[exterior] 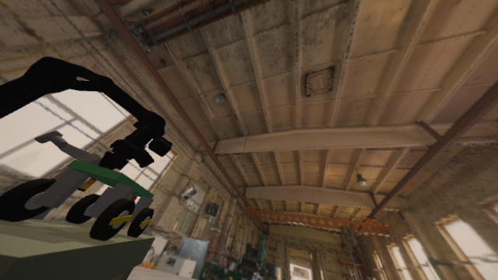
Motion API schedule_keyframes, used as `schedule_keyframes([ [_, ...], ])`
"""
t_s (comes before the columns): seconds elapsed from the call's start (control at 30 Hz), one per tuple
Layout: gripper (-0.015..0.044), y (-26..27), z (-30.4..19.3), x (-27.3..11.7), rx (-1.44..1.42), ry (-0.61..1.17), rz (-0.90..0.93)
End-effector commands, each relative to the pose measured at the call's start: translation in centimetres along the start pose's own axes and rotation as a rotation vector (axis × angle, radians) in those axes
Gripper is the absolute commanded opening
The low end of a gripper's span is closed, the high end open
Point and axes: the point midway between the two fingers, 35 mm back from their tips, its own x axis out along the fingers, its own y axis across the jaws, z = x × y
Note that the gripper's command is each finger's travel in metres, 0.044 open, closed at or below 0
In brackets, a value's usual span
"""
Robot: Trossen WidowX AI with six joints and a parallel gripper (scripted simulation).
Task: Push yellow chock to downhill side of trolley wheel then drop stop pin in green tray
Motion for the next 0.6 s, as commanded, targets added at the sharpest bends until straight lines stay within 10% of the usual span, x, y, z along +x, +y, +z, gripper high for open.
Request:
schedule_keyframes([
  [0.0, 0.0, -0.02, 0.0, -0.01, 0.155, -0.001, -0.003],
  [0.57, 0.0, -0.02, 0.0, -0.01, 0.713, -0.003, -0.004],
])
